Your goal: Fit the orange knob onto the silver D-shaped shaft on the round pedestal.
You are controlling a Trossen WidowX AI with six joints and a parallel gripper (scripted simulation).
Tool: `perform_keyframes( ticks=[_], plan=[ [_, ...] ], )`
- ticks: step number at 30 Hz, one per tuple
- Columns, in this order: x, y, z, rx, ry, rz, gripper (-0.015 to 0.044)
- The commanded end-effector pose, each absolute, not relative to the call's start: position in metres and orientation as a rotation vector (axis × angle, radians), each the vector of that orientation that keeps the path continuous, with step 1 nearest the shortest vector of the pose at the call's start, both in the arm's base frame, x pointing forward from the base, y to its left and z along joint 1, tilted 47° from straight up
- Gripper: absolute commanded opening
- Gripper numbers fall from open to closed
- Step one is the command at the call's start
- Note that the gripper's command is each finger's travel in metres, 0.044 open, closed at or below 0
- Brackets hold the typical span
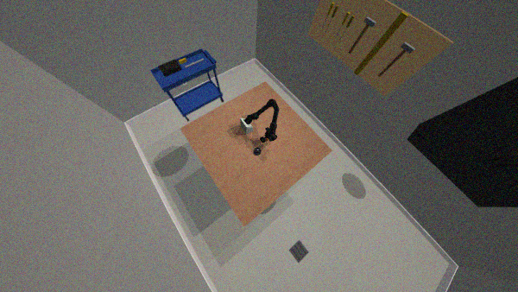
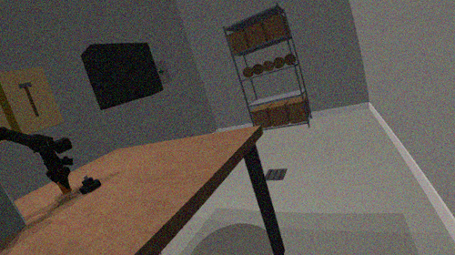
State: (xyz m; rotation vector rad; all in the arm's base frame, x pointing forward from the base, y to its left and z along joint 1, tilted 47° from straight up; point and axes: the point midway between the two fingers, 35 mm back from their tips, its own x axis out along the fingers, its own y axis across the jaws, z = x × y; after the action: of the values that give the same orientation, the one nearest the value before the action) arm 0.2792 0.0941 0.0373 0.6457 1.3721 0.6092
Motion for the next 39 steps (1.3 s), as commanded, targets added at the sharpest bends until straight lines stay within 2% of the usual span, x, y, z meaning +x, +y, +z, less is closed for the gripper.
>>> perform_keyframes(
  ticks=[1,4,14,20,25,39],
  plan=[
    [0.278,0.100,0.032,0.651,1.378,0.611,0.0440],
    [0.278,0.102,0.031,0.652,1.378,0.612,0.0440],
    [0.278,0.102,0.031,0.652,1.378,0.612,0.0177],
    [0.278,0.102,0.031,0.652,1.378,0.612,0.0138],
    [0.280,0.090,0.038,0.646,1.379,0.605,0.0006],
    [0.277,0.028,0.091,0.638,1.385,0.595,0.0000]
  ],
)
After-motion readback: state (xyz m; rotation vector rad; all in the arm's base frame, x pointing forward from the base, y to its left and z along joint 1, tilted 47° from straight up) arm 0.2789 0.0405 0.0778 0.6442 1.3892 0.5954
